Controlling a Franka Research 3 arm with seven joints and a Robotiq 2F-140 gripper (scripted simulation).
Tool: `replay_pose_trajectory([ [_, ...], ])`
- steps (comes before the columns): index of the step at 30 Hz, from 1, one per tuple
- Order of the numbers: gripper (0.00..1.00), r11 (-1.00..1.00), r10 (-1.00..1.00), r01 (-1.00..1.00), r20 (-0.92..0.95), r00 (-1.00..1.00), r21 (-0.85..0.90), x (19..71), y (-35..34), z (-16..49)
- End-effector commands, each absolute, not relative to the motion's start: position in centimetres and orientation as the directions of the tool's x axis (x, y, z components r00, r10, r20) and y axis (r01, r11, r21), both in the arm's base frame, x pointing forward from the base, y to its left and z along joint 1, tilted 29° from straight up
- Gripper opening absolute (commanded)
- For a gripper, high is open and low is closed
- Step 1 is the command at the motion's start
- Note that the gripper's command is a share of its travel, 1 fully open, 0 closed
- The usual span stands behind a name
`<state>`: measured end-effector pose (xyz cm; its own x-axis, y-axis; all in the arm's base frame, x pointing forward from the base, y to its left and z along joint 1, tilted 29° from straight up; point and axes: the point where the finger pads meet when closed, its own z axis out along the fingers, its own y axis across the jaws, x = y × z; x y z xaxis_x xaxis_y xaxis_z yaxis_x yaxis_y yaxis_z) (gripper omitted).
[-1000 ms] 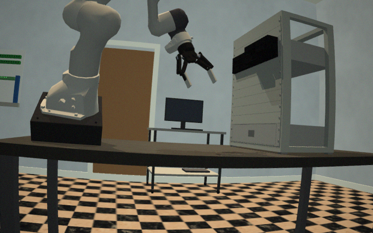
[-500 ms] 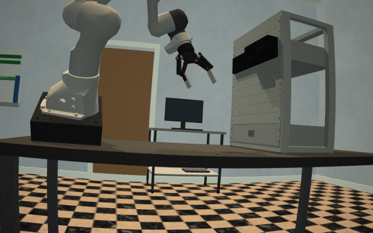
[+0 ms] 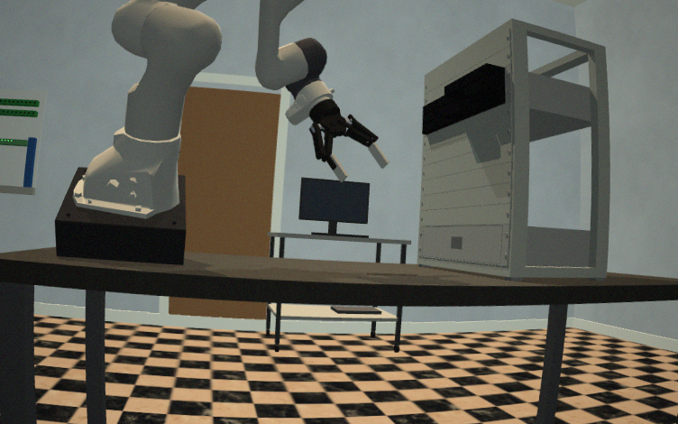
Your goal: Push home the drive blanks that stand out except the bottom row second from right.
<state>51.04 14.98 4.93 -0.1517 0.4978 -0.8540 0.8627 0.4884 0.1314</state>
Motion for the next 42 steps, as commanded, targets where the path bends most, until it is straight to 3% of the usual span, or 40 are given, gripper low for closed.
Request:
replay_pose_trajectory([
  [1,1.0,0.5,0.517,0.82,-0.855,-0.025,0.279,51.3,14.2,3.4],
  [27,1.0,0.673,0.499,0.597,-0.864,0.07,0.437,52.0,10.6,2.7],
  [42,1.0,0.742,0.566,0.366,-0.817,0.108,0.562,53.1,9.1,8.6],
])
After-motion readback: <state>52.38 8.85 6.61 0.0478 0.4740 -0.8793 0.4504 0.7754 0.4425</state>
